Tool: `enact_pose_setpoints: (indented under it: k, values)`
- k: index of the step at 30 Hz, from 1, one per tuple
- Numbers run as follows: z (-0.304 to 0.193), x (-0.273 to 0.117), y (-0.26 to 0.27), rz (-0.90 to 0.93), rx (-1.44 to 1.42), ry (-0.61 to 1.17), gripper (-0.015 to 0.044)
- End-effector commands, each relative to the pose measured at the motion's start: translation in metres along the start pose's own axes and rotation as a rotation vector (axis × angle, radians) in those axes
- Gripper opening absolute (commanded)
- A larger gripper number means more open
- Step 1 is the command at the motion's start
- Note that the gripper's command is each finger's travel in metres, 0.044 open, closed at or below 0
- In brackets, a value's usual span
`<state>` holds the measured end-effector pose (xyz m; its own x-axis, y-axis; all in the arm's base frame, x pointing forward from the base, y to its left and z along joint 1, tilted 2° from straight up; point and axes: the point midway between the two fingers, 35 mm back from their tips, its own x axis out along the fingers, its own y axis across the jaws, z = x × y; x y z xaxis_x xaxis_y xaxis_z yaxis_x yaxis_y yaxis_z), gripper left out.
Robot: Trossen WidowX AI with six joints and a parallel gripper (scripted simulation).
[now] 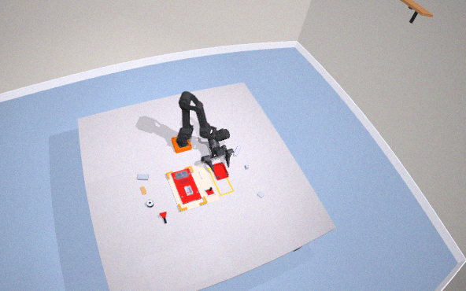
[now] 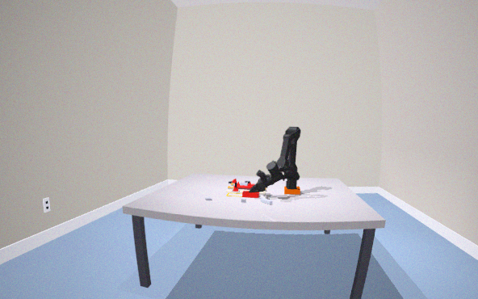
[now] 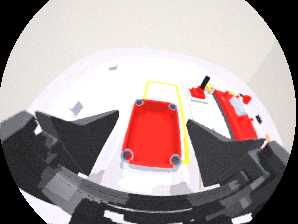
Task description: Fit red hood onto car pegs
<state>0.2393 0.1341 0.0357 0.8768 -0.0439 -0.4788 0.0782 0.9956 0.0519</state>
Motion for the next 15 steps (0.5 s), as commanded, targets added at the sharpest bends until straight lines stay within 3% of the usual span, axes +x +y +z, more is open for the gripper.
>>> enact_pose_setpoints:
  k: [1,15]
  values:
    - [-0.0029,0.0001,-0.0029,-0.006,-0.003,0.003,0.0440]
    - [-0.0078,0.0031,-0.0027,-0.006,-0.003,0.003,0.0440]
